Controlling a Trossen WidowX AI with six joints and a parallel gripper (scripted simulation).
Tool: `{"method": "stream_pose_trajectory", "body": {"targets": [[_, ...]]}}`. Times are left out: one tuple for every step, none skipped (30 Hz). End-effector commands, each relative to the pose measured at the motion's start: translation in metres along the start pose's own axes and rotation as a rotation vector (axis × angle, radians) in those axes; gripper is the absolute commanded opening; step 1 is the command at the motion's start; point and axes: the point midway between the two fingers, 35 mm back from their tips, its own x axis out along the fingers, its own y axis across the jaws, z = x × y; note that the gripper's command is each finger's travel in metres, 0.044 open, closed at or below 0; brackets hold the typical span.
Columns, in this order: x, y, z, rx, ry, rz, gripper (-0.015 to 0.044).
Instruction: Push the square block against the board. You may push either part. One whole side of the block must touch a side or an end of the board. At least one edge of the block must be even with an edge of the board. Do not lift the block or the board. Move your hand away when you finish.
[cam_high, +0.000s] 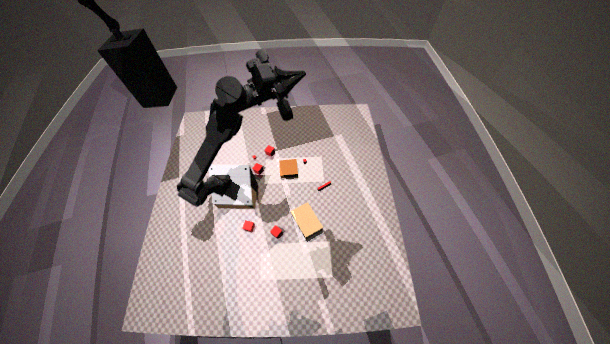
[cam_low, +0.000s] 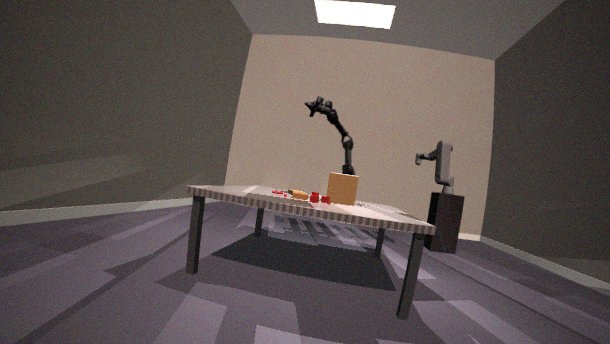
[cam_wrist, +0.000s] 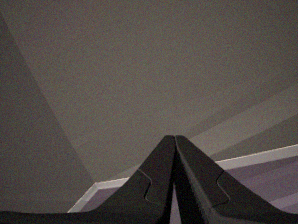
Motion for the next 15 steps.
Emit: {"method": "stream_pose_trajectory", "body": {"targets": [[0.02,-0.004,-0.029,-0.095,0.081,-0.022,0.0],[0.026,-0.005,-0.038,-0.119,0.104,-0.026,0.0],[0.031,-0.006,-0.047,-0.143,0.127,-0.029,0.0],[0.035,-0.007,-0.055,-0.166,0.15,-0.031,0.0],[0.04,-0.009,-0.064,-0.189,0.173,-0.034,0.0],[0.045,-0.01,-0.073,-0.212,0.197,-0.036,0.0],[0.049,-0.012,-0.082,-0.235,0.22,-0.038,0.0],[0.053,-0.013,-0.09,-0.257,0.244,-0.039,0.0],[0.057,-0.015,-0.099,-0.28,0.267,-0.04,0.0],[0.061,-0.017,-0.108,-0.302,0.291,-0.041,0.0],[0.065,-0.019,-0.117,-0.324,0.315,-0.041,0.0],[0.068,-0.021,-0.126,-0.346,0.339,-0.04,0.0],[0.071,-0.023,-0.135,-0.368,0.363,-0.04,0.0],[0.074,-0.025,-0.144,-0.39,0.387,-0.039,0.0],[0.077,-0.027,-0.153,-0.412,0.411,-0.037,0.0]]}}
